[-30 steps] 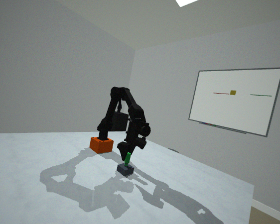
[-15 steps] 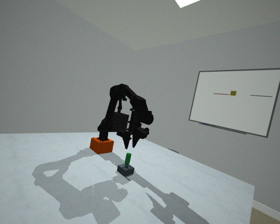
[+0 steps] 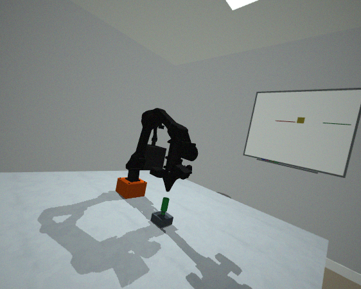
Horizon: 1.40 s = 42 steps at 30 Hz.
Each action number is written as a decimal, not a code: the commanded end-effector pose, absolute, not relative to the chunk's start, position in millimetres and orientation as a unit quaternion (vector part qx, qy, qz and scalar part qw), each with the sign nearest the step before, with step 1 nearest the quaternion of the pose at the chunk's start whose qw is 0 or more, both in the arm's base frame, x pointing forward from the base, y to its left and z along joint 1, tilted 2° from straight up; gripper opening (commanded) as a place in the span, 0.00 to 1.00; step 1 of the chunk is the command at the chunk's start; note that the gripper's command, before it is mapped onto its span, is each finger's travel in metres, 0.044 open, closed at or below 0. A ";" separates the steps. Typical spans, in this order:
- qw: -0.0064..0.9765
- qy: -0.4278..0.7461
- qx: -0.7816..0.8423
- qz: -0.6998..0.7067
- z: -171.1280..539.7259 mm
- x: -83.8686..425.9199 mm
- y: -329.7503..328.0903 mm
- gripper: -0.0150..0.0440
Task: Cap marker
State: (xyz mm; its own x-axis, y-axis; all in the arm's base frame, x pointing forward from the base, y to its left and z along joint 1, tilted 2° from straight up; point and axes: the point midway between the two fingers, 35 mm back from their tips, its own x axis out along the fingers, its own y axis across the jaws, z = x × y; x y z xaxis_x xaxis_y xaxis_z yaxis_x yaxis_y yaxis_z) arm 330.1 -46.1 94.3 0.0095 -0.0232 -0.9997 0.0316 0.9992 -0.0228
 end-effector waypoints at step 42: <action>0.714 0.699 0.003 -0.021 80.1 335.1 -47.1 0.25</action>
State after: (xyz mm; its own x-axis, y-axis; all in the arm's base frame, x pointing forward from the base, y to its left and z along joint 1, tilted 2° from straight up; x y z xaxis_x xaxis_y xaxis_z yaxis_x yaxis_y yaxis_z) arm 331.0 -47.1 62.5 0.0066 -0.0235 -0.9997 0.0339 0.9992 -0.0232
